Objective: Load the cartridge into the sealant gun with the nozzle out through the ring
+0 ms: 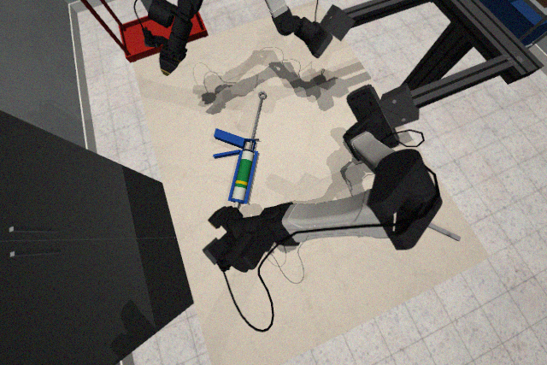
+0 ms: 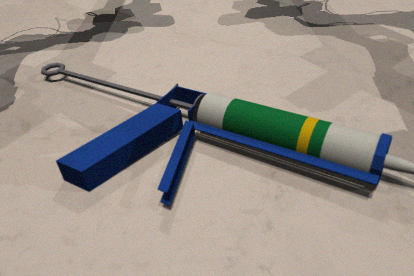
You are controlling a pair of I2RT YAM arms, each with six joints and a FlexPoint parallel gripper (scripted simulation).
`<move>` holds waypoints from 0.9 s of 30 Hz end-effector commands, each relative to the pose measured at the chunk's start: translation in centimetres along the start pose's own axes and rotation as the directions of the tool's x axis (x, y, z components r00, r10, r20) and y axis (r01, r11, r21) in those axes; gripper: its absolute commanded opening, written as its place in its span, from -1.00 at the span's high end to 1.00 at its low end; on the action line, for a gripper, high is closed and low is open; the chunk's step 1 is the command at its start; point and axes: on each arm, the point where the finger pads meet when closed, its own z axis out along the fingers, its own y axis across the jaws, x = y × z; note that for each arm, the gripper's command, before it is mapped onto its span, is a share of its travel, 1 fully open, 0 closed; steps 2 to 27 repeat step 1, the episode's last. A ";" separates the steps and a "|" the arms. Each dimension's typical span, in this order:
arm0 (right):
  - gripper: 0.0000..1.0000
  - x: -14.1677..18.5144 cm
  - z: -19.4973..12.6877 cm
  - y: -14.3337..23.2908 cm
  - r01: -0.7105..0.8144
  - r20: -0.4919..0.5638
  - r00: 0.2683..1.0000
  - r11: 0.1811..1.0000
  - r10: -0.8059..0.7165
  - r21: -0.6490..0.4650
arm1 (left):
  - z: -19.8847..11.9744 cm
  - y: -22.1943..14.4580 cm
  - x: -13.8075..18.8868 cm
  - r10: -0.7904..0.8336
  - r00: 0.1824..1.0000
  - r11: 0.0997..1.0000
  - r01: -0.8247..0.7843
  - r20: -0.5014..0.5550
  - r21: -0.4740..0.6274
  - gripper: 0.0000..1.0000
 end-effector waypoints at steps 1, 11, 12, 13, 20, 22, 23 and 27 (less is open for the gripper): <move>-0.05 0.8 0.8 0.1 -0.009 -0.024 1.000 1.000 0.009 -0.004 | 0.0 -0.4 -0.4 -0.010 1.000 1.000 0.010 0.001 0.004 -0.49; -0.05 0.8 0.8 0.1 -0.009 -0.024 1.000 1.000 0.009 -0.004 | 0.0 -0.4 -0.4 -0.010 1.000 1.000 0.010 0.001 0.004 -0.49; -0.05 0.8 0.8 0.1 -0.009 -0.024 1.000 1.000 0.009 -0.004 | 0.0 -0.4 -0.4 -0.010 1.000 1.000 0.010 0.001 0.004 -0.49; -0.05 0.8 0.8 0.1 -0.009 -0.024 1.000 1.000 0.009 -0.004 | 0.0 -0.4 -0.4 -0.010 1.000 1.000 0.010 0.001 0.004 -0.49; -0.05 0.8 0.8 0.1 -0.009 -0.024 1.000 1.000 0.009 -0.004 | 0.0 -0.4 -0.4 -0.010 1.000 1.000 0.010 0.001 0.004 -0.49; -0.05 0.8 0.8 0.1 -0.009 -0.024 1.000 1.000 0.009 -0.004 | 0.0 -0.4 -0.4 -0.010 1.000 1.000 0.010 0.001 0.004 -0.49; -0.05 0.8 0.8 0.1 -0.009 -0.024 1.000 1.000 0.009 -0.004 | 0.0 -0.4 -0.4 -0.010 1.000 1.000 0.010 0.001 0.004 -0.49; -0.05 0.8 0.8 0.1 -0.009 -0.024 1.000 1.000 0.009 -0.004 | 0.0 -0.4 -0.4 -0.010 1.000 1.000 0.010 0.001 0.004 -0.49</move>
